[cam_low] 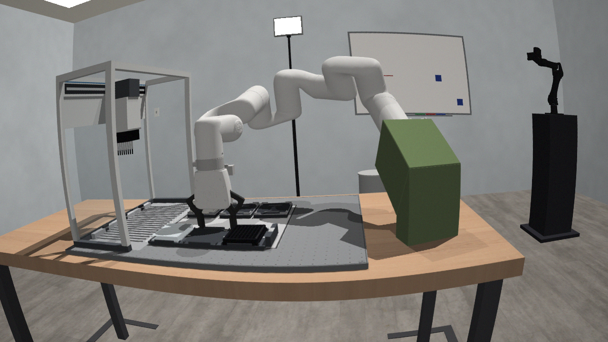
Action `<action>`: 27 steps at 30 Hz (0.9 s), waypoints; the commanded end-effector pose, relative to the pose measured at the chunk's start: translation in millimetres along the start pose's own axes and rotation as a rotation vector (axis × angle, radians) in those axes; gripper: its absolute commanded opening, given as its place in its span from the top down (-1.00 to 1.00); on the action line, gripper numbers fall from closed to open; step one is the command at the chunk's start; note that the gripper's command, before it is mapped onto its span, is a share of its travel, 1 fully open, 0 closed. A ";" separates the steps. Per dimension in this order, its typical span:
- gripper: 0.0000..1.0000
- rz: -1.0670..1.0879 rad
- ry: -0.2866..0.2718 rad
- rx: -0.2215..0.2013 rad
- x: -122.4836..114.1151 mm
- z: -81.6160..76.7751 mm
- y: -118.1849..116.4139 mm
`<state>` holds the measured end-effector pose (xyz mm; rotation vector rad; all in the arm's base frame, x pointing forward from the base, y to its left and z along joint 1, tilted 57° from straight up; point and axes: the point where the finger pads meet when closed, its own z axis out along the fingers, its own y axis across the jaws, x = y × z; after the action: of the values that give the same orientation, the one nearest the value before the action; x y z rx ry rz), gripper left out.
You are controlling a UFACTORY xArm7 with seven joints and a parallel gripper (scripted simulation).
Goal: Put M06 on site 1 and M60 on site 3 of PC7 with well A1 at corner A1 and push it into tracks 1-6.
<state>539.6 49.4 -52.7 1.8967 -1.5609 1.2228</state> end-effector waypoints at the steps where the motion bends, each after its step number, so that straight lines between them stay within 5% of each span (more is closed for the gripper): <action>1: -1.00 0.000 -0.004 0.005 1.3 -3.0 -1.7; 27: -1.00 0.000 -0.003 0.005 8.0 -11.3 -1.7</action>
<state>538.3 46.2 -43.0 1.8948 -1.5611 1.2233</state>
